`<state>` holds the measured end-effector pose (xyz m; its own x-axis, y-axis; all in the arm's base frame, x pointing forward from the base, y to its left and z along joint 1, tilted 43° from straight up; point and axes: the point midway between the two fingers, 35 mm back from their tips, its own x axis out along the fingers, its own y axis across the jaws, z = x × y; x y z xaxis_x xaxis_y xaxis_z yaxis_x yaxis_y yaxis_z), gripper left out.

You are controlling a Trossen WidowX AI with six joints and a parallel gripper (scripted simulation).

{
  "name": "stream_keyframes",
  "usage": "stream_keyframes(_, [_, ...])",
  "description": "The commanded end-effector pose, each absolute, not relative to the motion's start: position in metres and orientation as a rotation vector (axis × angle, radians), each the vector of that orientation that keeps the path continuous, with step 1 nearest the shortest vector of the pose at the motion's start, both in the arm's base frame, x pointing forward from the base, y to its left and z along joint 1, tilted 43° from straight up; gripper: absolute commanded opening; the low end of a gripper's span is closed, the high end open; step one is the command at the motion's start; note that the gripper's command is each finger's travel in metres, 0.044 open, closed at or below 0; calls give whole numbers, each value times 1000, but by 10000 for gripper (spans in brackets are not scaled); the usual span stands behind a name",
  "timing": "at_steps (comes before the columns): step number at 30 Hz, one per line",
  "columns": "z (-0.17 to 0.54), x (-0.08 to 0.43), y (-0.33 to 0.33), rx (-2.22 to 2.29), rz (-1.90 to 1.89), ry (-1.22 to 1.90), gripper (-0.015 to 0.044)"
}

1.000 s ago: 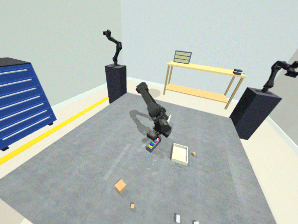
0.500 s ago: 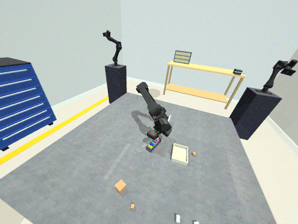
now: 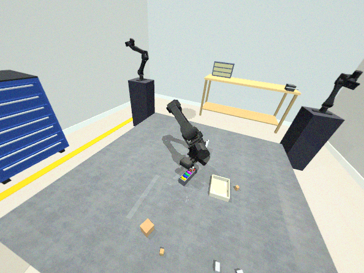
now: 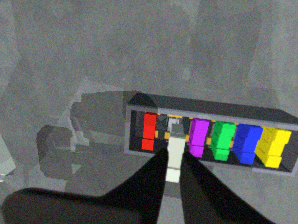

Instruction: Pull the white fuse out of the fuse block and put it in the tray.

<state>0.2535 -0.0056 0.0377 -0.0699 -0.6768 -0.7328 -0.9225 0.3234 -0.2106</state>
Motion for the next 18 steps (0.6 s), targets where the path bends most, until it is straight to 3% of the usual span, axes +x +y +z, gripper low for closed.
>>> stream_keyframes(1, [40, 254, -3, -1421, 400, 1812, 0])
stream_keyframes(18, [54, 255, 10, -1421, 401, 1812, 0])
